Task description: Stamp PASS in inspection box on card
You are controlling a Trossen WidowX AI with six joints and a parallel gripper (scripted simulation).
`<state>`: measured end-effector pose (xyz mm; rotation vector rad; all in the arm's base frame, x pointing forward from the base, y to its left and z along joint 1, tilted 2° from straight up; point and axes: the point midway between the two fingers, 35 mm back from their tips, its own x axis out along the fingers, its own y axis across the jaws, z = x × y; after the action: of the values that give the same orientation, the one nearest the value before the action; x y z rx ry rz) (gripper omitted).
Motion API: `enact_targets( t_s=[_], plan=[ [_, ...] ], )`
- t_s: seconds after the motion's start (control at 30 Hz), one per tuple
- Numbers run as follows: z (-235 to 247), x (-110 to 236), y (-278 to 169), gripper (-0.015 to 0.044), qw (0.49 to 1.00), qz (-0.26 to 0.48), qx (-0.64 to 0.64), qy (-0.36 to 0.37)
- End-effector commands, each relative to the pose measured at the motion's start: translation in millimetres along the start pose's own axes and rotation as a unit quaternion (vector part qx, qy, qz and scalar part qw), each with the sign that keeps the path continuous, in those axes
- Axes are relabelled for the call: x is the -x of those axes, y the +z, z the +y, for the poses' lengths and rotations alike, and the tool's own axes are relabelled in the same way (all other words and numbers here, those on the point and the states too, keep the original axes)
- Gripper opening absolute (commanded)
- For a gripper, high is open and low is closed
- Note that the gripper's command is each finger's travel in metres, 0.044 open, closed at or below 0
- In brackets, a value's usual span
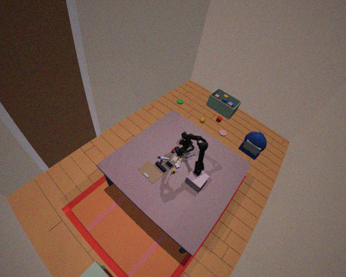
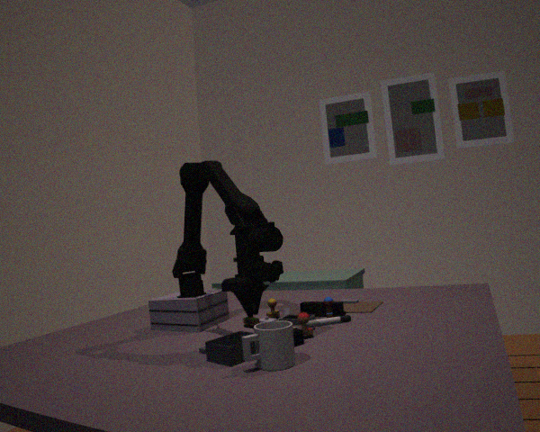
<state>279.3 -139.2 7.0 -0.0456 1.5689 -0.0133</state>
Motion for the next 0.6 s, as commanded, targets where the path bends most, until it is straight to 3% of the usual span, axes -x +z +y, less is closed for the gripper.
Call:
enact_targets(
  t_s=[0.0, 0.57],
  plan=[
    [-0.8, 2.8, 0.5, 0.0, 1.0, 0.0, -0.003, -0.003],
    [-0.5, 11.2, 0.4, 0.0, 1.0, 0.0, -0.003, -0.005]
  ],
)
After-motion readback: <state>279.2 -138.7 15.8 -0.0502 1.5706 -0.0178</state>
